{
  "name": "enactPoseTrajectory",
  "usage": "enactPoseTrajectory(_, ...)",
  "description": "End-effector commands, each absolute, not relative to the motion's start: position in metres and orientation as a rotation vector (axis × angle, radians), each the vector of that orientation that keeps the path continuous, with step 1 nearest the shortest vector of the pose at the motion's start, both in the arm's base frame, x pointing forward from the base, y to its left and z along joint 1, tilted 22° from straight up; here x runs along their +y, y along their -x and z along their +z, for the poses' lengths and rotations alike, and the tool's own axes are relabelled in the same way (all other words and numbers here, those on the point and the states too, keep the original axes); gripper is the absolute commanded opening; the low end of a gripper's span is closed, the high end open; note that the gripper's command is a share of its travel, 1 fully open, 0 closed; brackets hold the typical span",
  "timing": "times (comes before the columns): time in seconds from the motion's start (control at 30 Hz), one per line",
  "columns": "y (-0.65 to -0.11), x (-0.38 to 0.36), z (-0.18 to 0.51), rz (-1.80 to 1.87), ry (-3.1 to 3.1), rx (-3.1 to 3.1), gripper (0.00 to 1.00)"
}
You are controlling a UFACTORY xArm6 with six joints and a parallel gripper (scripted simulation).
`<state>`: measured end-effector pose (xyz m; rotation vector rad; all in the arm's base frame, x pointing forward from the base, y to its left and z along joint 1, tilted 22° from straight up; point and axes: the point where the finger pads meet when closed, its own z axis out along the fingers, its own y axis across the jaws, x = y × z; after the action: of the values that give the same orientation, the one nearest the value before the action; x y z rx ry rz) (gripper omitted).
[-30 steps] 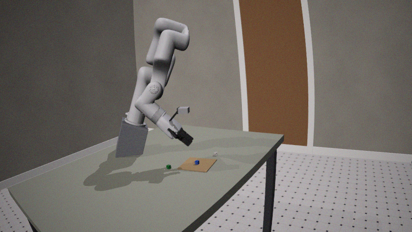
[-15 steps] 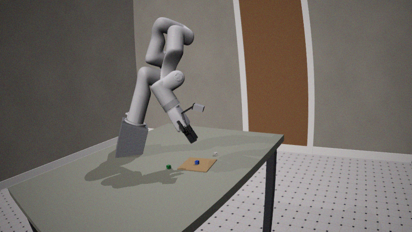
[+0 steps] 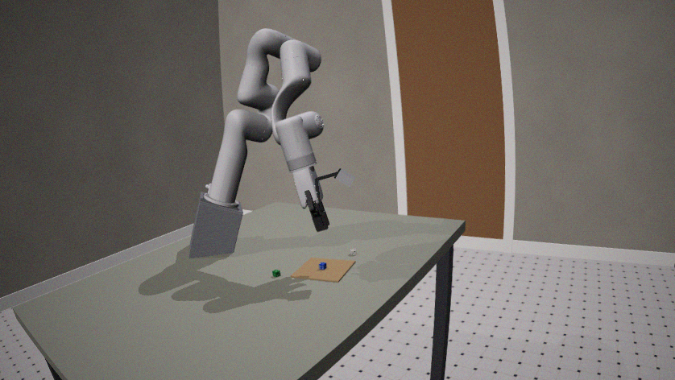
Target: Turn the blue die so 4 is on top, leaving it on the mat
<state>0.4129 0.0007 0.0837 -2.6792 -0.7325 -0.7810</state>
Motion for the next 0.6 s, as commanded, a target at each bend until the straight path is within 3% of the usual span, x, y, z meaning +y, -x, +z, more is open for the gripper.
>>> enactPoseTrajectory(0.0, -0.4163, 0.0037, 0.0888, -0.552, 2.723, -0.756, 0.31)
enactPoseTrajectory(0.4, -0.4191, 0.0036, 0.0927, -0.446, 2.769, -0.773, 0.31)
enactPoseTrajectory(0.43, -0.4191, 0.0036, 0.0927, -0.446, 2.769, -0.773, 1.0)
enactPoseTrajectory(0.57, -0.4191, 0.0036, 0.0927, -0.446, 2.769, -0.773, 1.0)
